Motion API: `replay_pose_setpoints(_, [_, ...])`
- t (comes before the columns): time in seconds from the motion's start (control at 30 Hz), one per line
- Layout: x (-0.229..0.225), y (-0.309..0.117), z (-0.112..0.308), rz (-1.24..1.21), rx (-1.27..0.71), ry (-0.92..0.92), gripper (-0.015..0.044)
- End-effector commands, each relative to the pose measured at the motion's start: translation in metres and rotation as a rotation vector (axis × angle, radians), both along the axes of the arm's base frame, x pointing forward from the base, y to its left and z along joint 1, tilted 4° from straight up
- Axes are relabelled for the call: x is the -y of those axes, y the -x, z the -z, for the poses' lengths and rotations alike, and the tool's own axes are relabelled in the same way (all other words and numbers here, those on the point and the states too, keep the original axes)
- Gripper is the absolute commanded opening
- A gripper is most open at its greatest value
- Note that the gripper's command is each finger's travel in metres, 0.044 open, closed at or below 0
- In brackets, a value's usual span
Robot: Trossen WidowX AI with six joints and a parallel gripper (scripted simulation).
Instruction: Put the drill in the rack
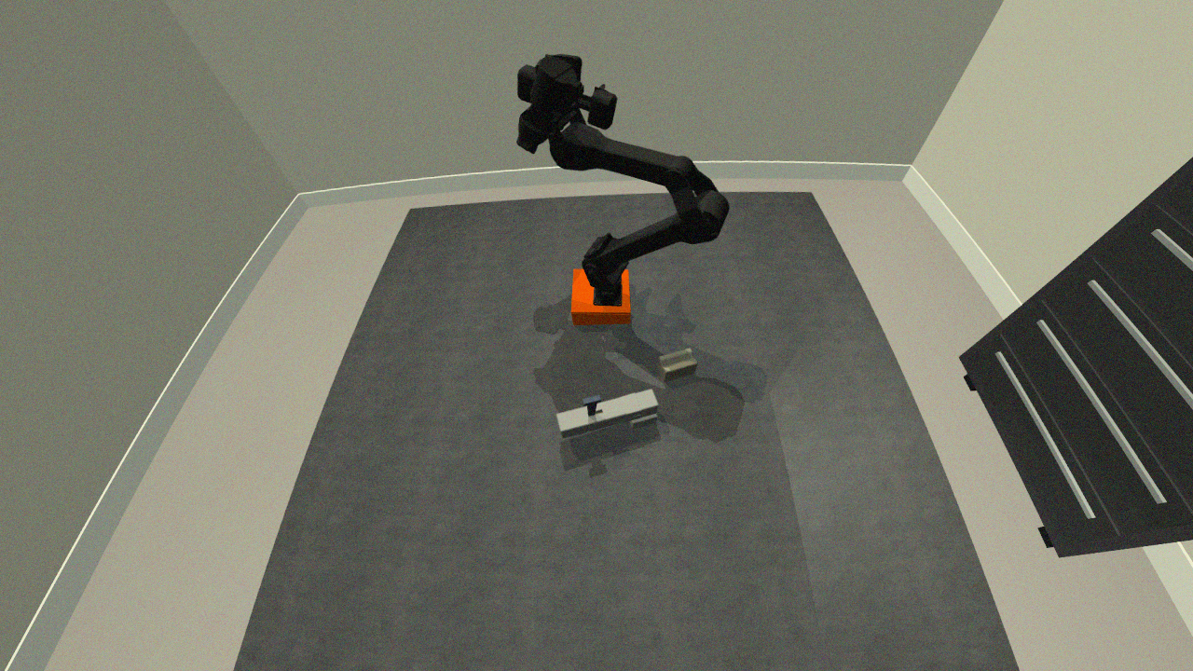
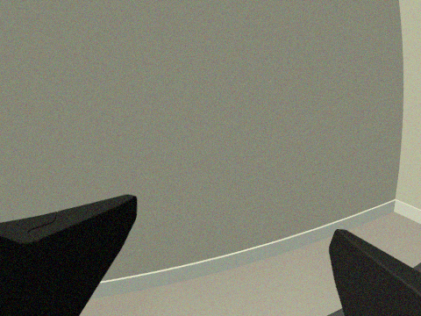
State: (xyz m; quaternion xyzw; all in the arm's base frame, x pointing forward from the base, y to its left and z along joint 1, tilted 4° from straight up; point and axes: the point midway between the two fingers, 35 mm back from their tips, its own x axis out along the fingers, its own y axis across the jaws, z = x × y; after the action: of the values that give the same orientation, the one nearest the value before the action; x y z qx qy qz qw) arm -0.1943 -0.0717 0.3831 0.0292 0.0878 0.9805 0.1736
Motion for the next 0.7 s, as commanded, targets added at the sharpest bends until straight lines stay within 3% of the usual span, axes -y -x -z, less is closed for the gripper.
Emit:
replay_pose_setpoints(0.0, [0.0,0.0,0.0,0.0,0.0,0.0,0.0374])
replay_pose_setpoints(0.3, [0.007,0.0,0.0,-0.039,0.003,-0.038,0.0138])
replay_pose_setpoints(0.47, [0.075,-0.01,0.0,-0.334,0.009,-0.252,0.0006])
replay_pose_setpoints(0.67, [0.162,-0.052,0.012,-0.711,-0.004,-0.492,0.0])
